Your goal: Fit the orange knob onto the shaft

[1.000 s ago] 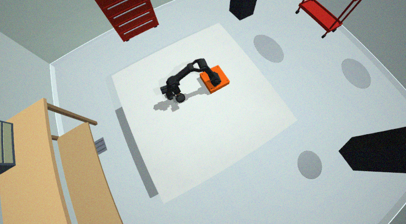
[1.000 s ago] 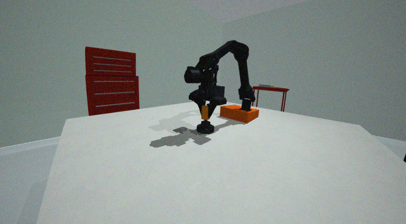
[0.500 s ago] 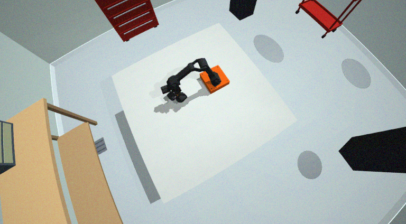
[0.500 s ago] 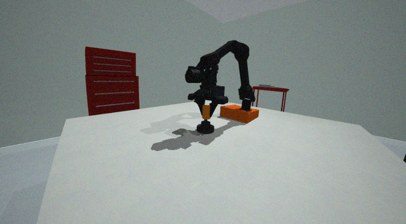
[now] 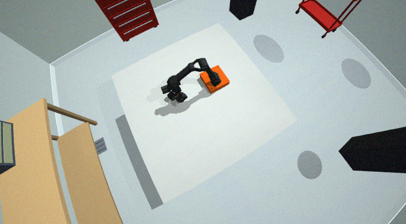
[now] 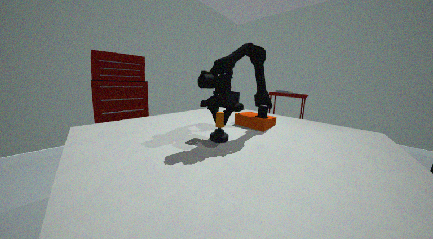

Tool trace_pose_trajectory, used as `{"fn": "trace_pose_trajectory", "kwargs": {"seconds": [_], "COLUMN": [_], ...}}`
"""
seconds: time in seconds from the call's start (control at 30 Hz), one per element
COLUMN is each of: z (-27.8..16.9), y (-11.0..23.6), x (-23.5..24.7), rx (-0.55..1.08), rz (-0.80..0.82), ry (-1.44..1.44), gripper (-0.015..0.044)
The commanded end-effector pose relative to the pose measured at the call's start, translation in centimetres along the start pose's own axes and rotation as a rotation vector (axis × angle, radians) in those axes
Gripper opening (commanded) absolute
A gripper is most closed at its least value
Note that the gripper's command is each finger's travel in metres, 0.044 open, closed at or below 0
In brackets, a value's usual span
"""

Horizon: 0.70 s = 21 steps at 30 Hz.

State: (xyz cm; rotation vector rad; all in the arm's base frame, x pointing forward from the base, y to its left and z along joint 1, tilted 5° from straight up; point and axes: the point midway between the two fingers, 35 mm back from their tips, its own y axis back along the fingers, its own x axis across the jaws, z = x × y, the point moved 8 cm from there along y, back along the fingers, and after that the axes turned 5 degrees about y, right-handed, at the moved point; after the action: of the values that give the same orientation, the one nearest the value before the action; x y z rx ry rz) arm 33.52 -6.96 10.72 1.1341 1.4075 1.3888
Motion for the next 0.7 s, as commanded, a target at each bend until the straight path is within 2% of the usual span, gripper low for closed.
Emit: {"fn": "trace_pose_trajectory", "kwargs": {"seconds": [0.0,0.13,0.3,0.67], "z": [0.17,0.26,0.42,0.76], "y": [0.30,0.45,0.63,0.07], "x": [-0.09,-0.12,-0.19,-0.36], "rx": [-0.004,-0.004,-0.004,-0.004], "rz": [-0.004,-0.004,-0.004,-0.005], "ry": [0.004,0.030,0.203,0.214], "gripper": [0.0000,0.0000,0.0000,0.0000]}}
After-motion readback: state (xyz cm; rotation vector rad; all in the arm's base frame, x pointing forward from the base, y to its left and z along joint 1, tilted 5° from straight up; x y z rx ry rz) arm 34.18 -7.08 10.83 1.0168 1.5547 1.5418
